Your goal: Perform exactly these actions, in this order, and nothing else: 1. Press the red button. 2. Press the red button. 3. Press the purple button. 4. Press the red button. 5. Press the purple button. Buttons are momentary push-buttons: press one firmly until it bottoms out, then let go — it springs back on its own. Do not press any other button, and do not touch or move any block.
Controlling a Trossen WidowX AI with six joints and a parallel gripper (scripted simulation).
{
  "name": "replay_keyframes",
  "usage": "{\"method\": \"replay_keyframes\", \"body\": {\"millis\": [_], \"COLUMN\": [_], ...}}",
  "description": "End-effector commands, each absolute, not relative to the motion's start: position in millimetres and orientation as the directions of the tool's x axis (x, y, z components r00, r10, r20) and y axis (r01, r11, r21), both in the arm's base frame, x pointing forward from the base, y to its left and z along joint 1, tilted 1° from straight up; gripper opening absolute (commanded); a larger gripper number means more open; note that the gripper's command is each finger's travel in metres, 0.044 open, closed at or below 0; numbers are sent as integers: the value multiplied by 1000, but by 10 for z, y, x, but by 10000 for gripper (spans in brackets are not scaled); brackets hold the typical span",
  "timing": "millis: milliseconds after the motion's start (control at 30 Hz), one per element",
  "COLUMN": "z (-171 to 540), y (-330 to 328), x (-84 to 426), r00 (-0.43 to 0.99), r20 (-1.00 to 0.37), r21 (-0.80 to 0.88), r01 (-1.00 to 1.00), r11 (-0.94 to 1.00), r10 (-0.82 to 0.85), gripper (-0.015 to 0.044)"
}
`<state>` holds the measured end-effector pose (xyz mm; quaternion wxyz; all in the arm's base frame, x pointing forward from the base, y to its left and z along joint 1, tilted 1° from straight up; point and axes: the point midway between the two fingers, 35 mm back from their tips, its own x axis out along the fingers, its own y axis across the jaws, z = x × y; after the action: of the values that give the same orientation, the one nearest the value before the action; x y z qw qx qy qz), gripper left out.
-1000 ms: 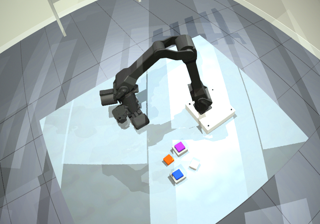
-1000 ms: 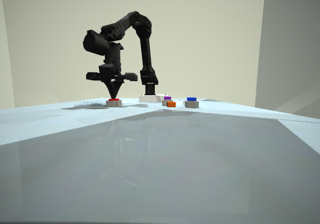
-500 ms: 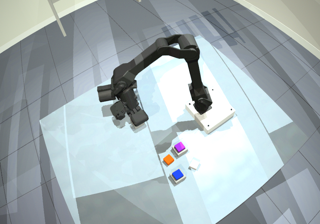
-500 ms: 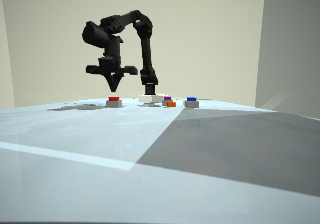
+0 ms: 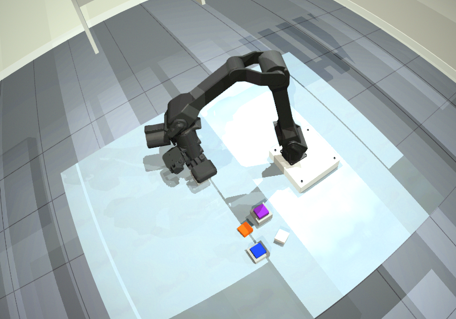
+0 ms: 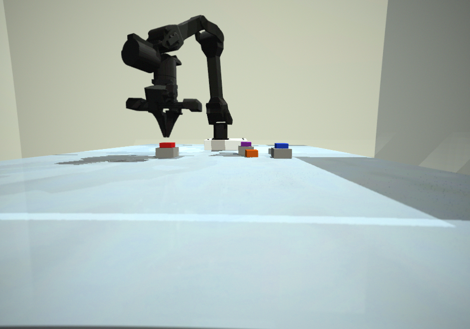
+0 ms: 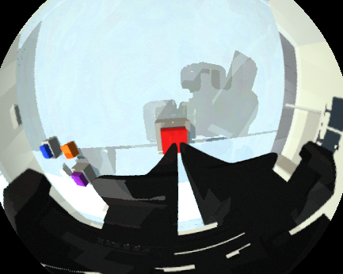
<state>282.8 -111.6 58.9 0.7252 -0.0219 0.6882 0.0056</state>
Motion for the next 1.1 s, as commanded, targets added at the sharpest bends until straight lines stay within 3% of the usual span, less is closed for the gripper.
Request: {"method": "replay_keyframes", "body": {"millis": [0, 967, 1067], "z": [484, 350, 596], "y": [-1106, -1105, -1107], "x": [2816, 2815, 2815], "r00": [40, 40, 43], "r20": [-999, -999, -999], "r21": [-15, -15, -18], "r01": [-36, -36, -37], "r11": [999, 999, 999], "r10": [-14, -14, -16], "gripper": [20, 20, 20]}}
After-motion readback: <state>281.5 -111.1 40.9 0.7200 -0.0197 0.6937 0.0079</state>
